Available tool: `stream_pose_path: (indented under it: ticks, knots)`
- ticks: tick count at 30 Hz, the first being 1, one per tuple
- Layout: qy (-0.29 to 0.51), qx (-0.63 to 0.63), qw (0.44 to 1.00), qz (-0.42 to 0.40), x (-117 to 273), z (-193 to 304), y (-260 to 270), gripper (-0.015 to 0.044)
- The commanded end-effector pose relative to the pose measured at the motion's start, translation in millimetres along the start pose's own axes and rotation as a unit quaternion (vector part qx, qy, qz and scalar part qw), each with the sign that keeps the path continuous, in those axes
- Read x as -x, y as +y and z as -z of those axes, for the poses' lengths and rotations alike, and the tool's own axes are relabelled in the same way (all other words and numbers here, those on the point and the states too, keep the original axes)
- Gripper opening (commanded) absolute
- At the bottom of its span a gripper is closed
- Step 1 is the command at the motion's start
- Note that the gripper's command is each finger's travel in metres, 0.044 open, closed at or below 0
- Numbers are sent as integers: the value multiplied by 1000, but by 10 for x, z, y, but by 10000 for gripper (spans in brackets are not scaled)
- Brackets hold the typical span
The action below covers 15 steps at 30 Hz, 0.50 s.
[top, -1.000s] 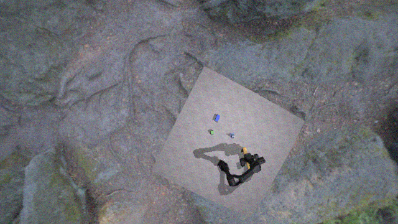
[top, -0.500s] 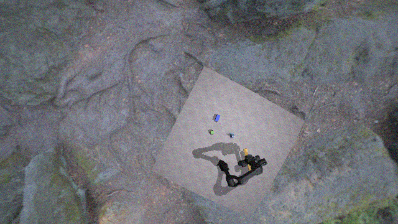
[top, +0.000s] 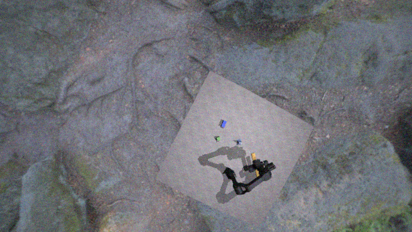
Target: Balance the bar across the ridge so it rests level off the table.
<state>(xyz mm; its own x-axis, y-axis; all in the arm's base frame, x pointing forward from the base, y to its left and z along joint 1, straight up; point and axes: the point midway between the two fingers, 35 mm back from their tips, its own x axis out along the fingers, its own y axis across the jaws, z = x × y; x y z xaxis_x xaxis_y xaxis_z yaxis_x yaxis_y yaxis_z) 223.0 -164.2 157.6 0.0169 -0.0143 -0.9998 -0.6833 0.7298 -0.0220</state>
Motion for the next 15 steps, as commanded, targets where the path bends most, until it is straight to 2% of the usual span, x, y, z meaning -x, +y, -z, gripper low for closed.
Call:
stream_pose_path:
  ticks: [1, 15]
  knots:
    - [-2, -5, 1000, 3, 29, -131, -31, 0]
    - [-4, -23, 1000, 3, 50, -597, -40, 0]
